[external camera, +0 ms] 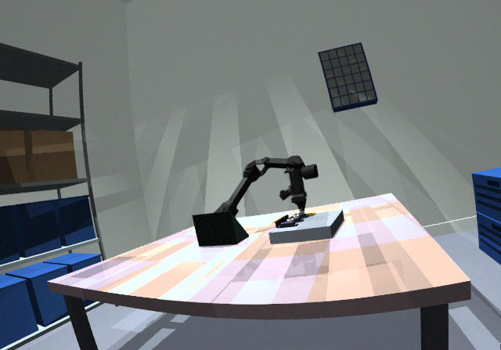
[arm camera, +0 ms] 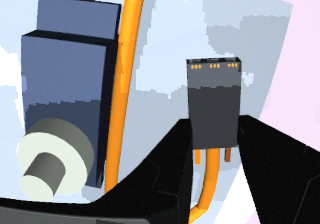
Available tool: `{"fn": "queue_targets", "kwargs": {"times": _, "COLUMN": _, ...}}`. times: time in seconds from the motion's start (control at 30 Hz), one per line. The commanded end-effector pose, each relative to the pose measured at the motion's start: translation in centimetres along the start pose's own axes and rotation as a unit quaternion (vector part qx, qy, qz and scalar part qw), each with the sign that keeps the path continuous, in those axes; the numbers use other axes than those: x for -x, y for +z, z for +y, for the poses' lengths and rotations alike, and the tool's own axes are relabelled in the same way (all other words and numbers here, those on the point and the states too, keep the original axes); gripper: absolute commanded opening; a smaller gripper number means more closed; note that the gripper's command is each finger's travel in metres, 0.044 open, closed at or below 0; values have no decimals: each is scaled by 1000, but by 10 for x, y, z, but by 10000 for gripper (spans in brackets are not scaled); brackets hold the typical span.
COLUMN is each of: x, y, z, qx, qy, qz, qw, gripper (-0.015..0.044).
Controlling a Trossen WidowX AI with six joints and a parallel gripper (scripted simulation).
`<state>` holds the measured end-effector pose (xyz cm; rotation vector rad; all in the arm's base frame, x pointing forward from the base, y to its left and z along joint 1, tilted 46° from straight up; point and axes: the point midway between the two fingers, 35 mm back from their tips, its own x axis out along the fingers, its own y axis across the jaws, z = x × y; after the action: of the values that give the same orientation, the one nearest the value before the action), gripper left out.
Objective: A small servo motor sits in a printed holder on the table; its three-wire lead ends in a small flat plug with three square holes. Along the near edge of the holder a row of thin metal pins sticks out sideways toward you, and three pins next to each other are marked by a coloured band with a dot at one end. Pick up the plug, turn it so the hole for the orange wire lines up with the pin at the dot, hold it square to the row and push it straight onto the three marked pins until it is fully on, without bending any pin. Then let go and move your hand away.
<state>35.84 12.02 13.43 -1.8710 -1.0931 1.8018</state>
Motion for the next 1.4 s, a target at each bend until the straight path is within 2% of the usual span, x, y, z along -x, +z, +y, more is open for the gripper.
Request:
{"fn": "queue_targets", "kwargs": {"times": 0.0, "x": 0, "y": 1, "z": -1, "qx": -2, "qy": -2, "qz": -2, "qw": 1000, "gripper": 0}}
{"fn": "queue_targets", "kwargs": {"times": 0.47, "x": 53, "y": 0, "z": 0, "qx": -2, "qy": -1, "qz": -3, "qw": 1000, "gripper": 0}}
{"fn": "queue_targets", "kwargs": {"times": 0.63, "x": 56, "y": 2, "z": 2, "qx": 12, "qy": 0, "qz": -3, "qw": 1000, "gripper": 0}}
{"fn": "queue_targets", "kwargs": {"times": 1.0, "x": 59, "y": 15, "z": 25, "qx": 160, "qy": 5, "qz": -3, "qw": 987, "gripper": 0}}
{"fn": "queue_targets", "kwargs": {"times": 1.37, "x": 62, "y": 30, "z": 47, "qx": 314, "qy": 10, "qz": -6, "qw": 949, "gripper": 0}}
